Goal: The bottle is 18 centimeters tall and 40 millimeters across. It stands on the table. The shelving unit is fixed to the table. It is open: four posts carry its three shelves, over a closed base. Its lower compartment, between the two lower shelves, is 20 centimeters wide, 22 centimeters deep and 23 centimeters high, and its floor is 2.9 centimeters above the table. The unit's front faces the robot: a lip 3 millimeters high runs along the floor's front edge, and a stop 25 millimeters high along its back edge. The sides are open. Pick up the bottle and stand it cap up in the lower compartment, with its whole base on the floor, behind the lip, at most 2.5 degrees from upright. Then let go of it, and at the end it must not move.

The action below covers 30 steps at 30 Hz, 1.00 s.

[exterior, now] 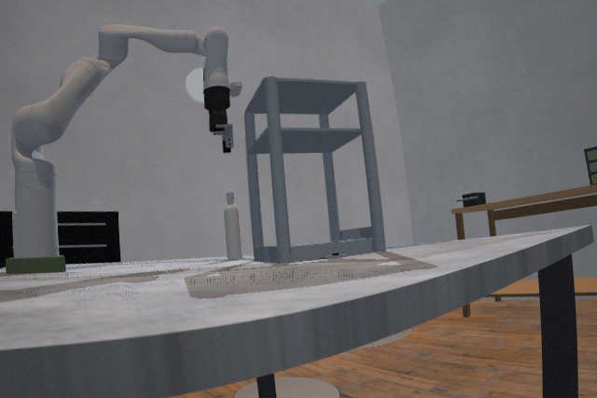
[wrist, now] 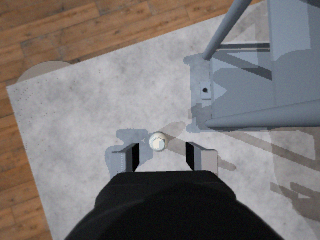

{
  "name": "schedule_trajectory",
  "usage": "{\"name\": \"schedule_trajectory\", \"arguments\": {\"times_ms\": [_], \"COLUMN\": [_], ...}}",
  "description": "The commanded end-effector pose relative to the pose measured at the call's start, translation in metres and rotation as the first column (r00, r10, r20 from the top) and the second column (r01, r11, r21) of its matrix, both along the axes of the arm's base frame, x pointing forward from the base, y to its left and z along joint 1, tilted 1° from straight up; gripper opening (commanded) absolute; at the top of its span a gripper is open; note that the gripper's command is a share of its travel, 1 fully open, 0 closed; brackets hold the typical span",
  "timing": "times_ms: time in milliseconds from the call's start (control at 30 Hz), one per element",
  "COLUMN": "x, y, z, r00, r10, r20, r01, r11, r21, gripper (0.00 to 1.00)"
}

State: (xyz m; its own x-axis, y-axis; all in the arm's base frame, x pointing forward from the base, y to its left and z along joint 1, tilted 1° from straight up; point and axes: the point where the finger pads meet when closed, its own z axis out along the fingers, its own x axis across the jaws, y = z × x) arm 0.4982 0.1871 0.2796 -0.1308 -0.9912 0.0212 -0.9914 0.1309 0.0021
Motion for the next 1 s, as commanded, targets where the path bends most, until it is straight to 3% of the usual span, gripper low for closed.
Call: {"name": "schedule_trajectory", "arguments": {"times_ms": [0, 400, 967], "x": [-0.002, -0.002, -0.002], "y": [0.003, 0.003, 0.003], "z": [0.0, -0.003, -0.018], "r00": [1.0, 0.994, 0.906], "r10": [0.002, -0.02, -0.065], "r20": [0.01, 0.11, 0.418], "r01": [-0.002, 0.025, 0.138], "r11": [1.0, 0.999, 0.98], "r21": [-0.002, -0.041, -0.146], "gripper": [1.0, 1.0, 1.0]}}
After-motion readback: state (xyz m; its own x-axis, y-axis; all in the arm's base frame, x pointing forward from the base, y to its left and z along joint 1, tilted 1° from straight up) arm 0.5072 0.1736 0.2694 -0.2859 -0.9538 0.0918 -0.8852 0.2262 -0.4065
